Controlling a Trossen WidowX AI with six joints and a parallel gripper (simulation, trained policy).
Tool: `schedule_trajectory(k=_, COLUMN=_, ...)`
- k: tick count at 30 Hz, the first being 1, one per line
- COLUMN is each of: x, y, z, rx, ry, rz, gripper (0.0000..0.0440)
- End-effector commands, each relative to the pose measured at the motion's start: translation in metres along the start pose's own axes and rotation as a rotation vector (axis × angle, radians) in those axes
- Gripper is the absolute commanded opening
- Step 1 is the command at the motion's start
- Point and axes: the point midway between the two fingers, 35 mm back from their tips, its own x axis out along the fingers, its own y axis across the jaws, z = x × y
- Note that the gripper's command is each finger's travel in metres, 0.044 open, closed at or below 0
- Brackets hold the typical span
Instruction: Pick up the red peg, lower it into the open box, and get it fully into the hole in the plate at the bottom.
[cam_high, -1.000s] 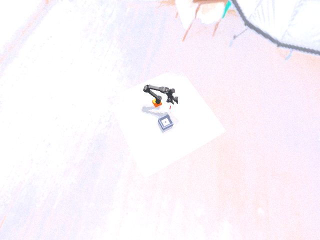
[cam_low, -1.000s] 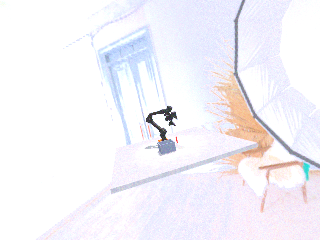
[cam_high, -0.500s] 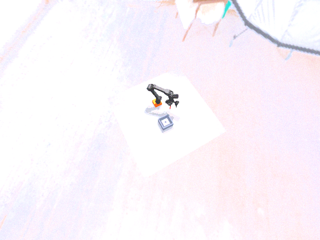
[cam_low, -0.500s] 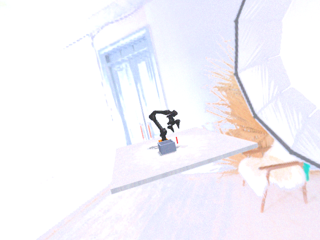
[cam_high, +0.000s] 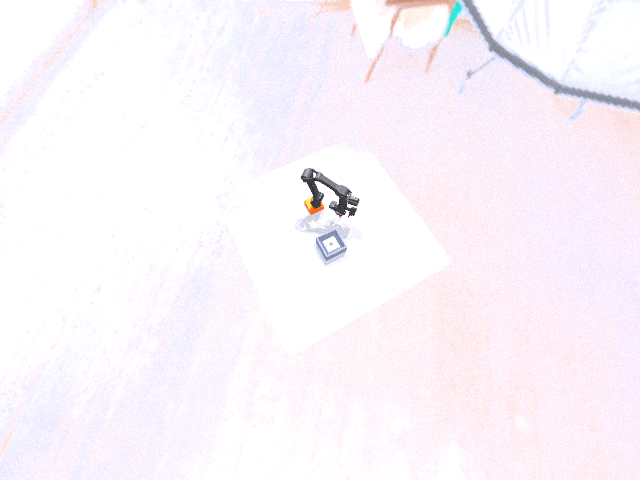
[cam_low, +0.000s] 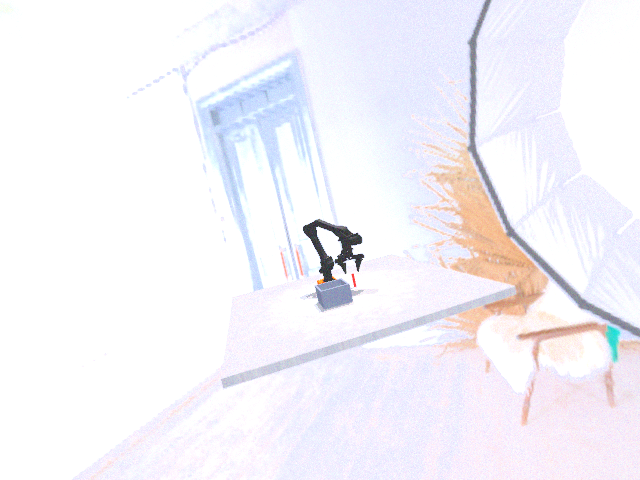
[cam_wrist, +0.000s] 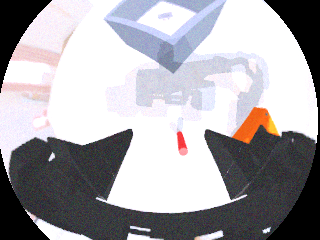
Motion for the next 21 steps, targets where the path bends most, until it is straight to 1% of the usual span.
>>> schedule_trajectory(k=1, x=0.015, y=-0.006, z=-0.006, rx=-0.009, ry=0.016, rz=-0.032, gripper=0.044)
schedule_trajectory(k=10, x=0.053, y=-0.013, z=-0.02, rx=0.007, ry=0.046, rz=-0.041, gripper=0.044)
schedule_trajectory(k=12, x=0.059, y=-0.015, z=-0.023, rx=0.012, ry=0.053, rz=-0.043, gripper=0.043)
schedule_trajectory(k=15, x=0.065, y=-0.02, z=-0.027, rx=0.023, ry=0.068, rz=-0.058, gripper=0.0372)
schedule_trajectory(k=21, x=0.067, y=-0.026, z=-0.031, rx=0.022, ry=0.114, rz=-0.09, gripper=0.0215)
